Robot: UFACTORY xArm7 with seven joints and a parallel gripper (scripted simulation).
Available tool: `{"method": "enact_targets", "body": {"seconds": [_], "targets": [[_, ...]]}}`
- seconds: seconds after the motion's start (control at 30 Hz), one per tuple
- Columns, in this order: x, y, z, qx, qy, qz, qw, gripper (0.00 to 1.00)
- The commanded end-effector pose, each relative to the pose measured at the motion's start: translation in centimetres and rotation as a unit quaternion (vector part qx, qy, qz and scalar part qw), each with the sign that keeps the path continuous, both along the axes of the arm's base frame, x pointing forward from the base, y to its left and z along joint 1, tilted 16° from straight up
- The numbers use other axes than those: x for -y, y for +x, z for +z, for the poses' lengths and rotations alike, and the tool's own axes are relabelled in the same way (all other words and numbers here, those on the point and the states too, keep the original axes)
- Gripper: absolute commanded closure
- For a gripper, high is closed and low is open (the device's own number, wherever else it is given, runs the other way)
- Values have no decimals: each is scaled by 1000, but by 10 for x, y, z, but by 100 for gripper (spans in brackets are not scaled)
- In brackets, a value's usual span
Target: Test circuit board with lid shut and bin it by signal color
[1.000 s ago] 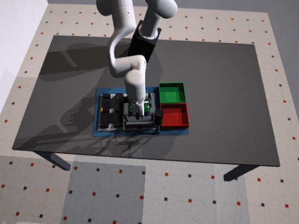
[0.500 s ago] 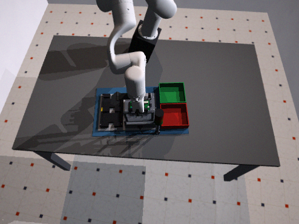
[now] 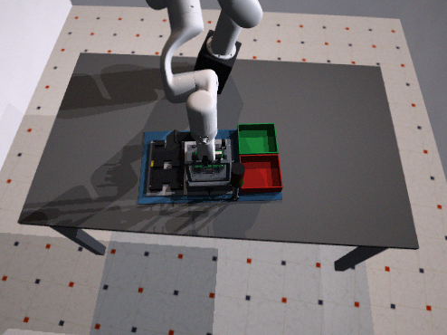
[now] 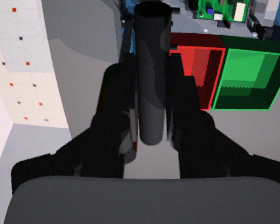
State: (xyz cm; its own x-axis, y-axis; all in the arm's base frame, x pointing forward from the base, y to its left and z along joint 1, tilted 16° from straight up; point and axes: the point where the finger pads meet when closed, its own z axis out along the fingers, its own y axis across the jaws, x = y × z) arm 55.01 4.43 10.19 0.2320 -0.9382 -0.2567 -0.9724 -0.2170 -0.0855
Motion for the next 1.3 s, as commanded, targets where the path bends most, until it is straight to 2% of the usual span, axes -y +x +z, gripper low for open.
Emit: {"method": "enact_targets", "body": {"seconds": [0.0,0.2,0.27,0.77,0.83,1.27], "targets": [[2,-9,-1,0,0,0,1000,100],[5,-24,-4,0,0,0,1000,100],[5,-24,-4,0,0,0,1000,100],[12,-67,-19,0,0,0,1000,100],[12,-67,-19,0,0,0,1000,100],[14,-109,-48,0,0,0,1000,100]]}}
